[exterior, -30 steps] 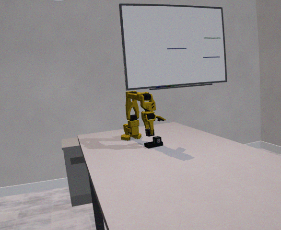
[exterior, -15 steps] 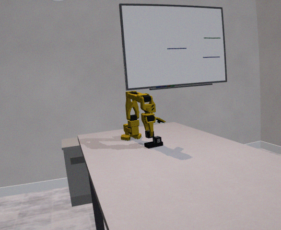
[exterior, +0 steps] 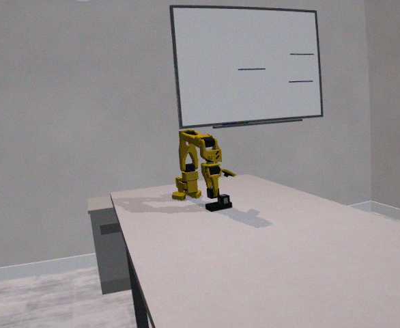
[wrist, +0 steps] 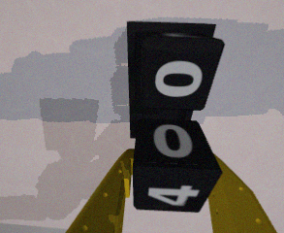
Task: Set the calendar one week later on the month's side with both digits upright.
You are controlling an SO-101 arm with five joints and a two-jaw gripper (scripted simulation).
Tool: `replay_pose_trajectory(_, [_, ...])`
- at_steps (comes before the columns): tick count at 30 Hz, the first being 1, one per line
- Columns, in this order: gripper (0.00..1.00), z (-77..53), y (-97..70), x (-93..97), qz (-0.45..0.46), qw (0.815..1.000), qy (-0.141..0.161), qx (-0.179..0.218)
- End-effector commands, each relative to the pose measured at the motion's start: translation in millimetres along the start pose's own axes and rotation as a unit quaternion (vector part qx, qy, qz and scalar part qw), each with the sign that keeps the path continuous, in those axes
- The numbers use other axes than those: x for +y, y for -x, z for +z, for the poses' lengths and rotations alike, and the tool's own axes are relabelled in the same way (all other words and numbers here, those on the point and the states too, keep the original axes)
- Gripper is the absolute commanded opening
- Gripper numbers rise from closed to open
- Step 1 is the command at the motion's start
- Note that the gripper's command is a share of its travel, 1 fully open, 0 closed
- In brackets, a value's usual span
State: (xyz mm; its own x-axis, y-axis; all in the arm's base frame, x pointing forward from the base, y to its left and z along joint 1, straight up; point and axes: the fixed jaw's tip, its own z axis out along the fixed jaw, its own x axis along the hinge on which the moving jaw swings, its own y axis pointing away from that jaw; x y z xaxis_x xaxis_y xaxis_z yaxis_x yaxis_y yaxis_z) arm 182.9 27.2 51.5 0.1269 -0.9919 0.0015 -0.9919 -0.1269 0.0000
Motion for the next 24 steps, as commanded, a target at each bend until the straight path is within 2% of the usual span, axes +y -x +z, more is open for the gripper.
replay_pose_trajectory(1, [0.0,-4.3,0.4,-4.0,-0.005,1.0,-0.022,-0.001])
replay_pose_trajectory(24, [0.0,2.0,0.1,-3.8,-0.004,1.0,-0.022,-0.001])
